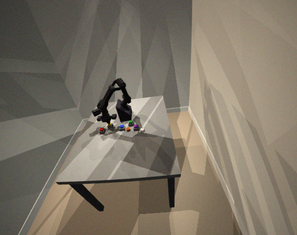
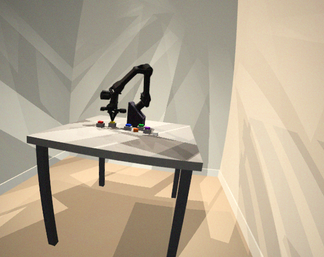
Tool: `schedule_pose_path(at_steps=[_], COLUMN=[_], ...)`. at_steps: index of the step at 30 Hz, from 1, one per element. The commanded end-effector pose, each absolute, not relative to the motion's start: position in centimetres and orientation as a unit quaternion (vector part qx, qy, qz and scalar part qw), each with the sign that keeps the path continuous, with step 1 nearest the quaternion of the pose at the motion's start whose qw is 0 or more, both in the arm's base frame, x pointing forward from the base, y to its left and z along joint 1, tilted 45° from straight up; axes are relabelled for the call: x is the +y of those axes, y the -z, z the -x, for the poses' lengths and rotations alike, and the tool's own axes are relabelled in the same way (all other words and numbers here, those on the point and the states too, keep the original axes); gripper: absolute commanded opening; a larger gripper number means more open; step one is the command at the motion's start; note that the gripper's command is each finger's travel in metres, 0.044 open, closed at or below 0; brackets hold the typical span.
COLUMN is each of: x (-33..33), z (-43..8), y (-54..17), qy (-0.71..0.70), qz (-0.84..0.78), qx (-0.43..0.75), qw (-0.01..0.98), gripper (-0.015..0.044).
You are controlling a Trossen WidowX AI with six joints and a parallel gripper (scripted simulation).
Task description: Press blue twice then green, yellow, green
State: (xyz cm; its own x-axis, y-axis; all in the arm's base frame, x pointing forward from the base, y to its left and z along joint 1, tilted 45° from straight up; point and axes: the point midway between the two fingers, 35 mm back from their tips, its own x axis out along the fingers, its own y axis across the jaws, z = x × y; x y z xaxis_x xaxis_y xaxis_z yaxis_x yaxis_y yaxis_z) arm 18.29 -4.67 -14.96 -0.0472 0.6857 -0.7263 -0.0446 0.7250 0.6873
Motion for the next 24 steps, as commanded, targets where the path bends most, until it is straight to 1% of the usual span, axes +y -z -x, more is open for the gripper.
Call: schedule_pose_path(at_steps=[1,18,24], x=[-4.3,-4.3,-6.7], z=[-18.1,-18.1,-18.3], y=[15.1,15.1,12.8], qy=[-0.282,-0.282,-0.282], qz=[-0.245,-0.245,-0.244], qx=[0.667,0.667,0.667], qw=[0.645,0.645,0.645], gripper=[0.0020,0.0020,0.0020])
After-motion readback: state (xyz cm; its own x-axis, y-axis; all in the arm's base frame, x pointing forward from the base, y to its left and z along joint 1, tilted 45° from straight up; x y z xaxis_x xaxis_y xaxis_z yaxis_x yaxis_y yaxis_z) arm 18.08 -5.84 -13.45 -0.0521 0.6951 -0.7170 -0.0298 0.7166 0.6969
